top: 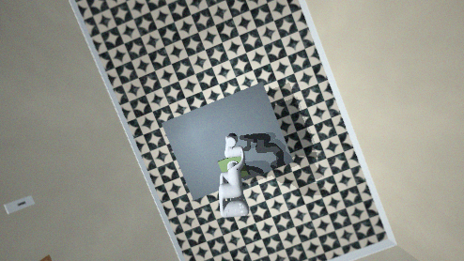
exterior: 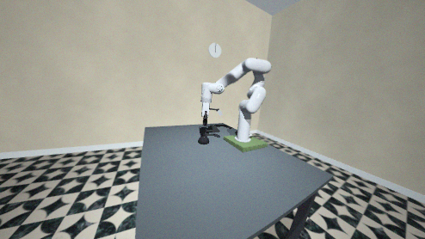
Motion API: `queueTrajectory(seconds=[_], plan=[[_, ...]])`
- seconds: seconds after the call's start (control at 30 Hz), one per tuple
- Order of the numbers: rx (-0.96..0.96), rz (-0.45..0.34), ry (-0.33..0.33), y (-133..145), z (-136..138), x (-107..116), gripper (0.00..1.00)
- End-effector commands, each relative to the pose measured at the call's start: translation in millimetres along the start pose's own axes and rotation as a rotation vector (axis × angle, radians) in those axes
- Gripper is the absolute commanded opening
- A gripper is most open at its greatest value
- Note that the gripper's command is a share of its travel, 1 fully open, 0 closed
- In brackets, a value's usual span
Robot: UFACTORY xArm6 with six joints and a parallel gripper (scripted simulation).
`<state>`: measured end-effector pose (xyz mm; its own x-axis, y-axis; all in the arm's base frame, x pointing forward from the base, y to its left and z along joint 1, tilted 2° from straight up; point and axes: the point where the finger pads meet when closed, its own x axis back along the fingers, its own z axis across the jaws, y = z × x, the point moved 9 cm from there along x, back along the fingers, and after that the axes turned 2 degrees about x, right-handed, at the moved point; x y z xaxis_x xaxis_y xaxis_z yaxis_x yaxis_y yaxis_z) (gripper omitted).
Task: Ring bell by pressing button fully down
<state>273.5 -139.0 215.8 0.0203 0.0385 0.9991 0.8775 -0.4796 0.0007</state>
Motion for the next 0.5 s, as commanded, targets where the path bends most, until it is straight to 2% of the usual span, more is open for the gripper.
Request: queueTrajectory(seconds=[0.0,0.47], plan=[[0.000,-0.004,0.000,0.9,0.0,1.2,0.00],[0.000,-0.004,0.000,1.1,0.0,-4.4,0.00]])
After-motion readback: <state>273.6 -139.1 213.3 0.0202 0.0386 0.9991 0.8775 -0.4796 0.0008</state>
